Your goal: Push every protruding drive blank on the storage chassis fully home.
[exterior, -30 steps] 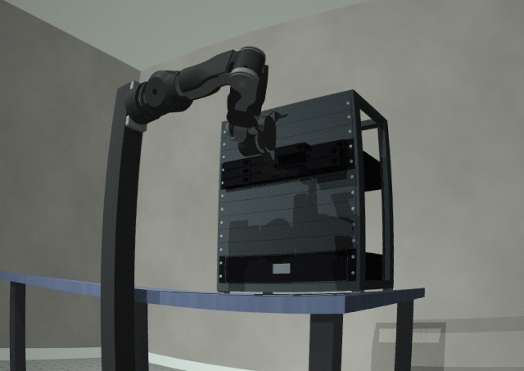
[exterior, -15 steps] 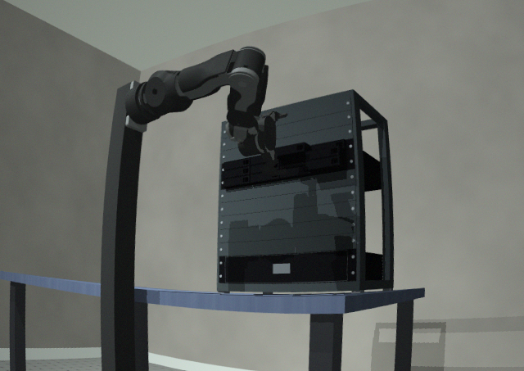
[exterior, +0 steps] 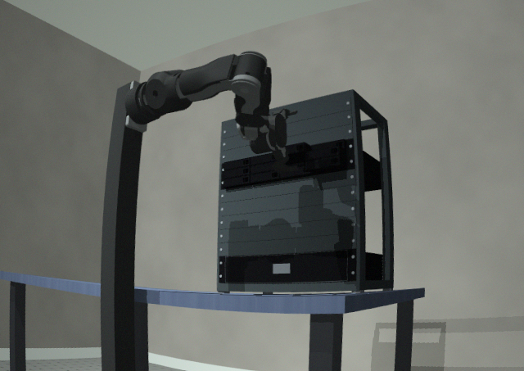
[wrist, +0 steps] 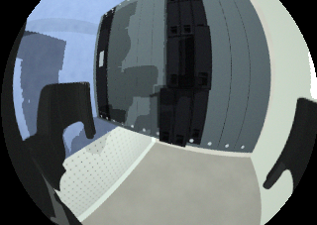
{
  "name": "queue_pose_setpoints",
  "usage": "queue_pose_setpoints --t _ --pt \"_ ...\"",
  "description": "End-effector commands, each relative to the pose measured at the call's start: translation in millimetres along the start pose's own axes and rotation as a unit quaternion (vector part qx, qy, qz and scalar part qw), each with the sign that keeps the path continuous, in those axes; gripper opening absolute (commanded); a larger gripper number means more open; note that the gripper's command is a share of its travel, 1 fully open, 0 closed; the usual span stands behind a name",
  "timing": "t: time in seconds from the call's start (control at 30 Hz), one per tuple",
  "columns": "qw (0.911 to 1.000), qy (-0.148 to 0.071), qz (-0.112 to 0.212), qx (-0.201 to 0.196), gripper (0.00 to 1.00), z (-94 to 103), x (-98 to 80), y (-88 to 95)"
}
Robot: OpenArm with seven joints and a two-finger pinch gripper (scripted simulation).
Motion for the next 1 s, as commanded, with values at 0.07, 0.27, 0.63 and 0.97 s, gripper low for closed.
queue_pose_setpoints --t 0.07,0.27,0.63,0.97 --pt "0.9999 0.007 -0.009 -0.002 1.00 1.9 7.8 1.8" --pt "0.9999 0.007 -0.009 -0.002 1.00 12.3 27.8 11.7" --pt "0.9999 0.007 -0.009 -0.002 1.00 27.3 56.6 25.8" --pt "0.9999 0.008 -0.009 -0.002 1.00 28.7 60.2 27.8"
Point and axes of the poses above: the point where the finger pads meet when closed, its own x axis out along the fingers, its own y axis across the jaws, z = x × y, the point moved 2 cm from there along -x, back along the fingers, and after that the axes turned 14 degrees about x, right-handed, at the moved point
